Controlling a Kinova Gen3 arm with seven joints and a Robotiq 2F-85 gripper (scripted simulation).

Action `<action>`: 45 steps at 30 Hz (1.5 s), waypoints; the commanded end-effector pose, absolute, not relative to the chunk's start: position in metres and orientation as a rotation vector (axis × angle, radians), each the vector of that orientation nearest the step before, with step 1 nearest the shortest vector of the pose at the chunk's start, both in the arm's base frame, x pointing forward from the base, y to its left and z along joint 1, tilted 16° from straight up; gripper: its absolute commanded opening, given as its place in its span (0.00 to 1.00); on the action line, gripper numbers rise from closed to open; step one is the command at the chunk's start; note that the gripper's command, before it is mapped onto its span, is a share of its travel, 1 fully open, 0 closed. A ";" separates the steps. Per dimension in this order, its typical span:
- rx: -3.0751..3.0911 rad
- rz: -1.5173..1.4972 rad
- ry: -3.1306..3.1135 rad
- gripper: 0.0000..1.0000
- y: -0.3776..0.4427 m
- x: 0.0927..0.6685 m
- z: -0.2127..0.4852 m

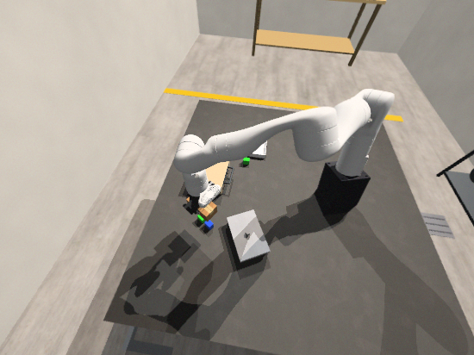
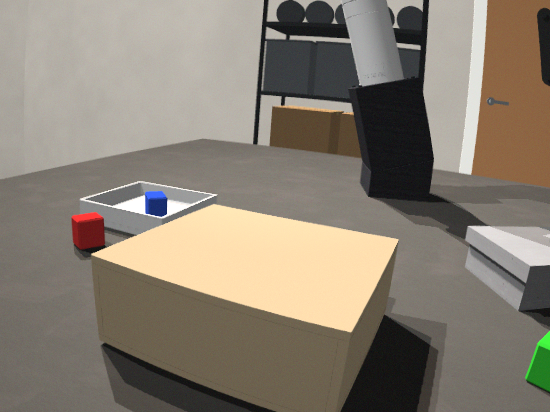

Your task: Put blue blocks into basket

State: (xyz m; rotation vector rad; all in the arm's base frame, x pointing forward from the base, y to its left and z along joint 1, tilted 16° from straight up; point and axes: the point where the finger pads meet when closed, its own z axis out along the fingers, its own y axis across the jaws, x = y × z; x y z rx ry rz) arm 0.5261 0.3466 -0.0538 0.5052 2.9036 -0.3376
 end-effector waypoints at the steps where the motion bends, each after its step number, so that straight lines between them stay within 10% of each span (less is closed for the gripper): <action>1: 0.503 -0.335 2.903 0.67 0.345 0.528 -0.052; 45: 0.122 -0.369 2.971 0.67 -0.045 0.579 0.057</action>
